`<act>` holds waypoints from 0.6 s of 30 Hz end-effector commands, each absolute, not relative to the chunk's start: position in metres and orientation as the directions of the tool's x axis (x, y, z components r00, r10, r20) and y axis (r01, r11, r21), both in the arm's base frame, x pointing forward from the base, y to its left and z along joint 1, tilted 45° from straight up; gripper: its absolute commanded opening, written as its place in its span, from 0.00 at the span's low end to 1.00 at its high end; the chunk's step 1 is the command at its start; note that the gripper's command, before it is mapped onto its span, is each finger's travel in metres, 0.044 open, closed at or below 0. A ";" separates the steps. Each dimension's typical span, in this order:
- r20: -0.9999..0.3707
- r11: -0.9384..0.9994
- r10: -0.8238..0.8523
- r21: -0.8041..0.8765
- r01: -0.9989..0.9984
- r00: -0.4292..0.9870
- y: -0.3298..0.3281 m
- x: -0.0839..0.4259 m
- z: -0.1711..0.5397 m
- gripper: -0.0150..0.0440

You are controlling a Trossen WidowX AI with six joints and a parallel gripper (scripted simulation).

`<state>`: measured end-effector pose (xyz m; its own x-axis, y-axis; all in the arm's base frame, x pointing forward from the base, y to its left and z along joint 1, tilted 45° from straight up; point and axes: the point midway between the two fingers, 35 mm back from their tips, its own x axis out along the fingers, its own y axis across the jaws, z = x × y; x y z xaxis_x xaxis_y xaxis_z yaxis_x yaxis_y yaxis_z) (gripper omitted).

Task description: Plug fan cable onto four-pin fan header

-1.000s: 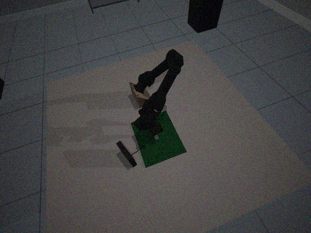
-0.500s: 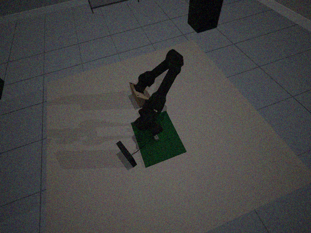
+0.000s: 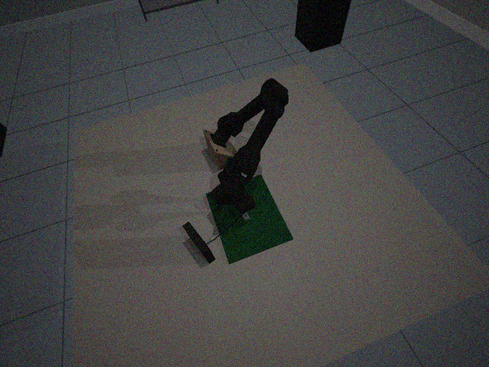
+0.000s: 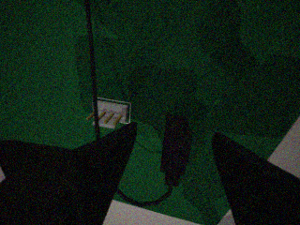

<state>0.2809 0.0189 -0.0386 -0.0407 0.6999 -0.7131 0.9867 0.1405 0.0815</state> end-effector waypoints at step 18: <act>-0.715 0.160 0.696 0.065 0.985 -0.066 -0.015 0.284 -0.005 0.25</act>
<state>0.2788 0.0056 -0.0240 -0.0744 0.7019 -0.7084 0.9864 0.1560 0.0510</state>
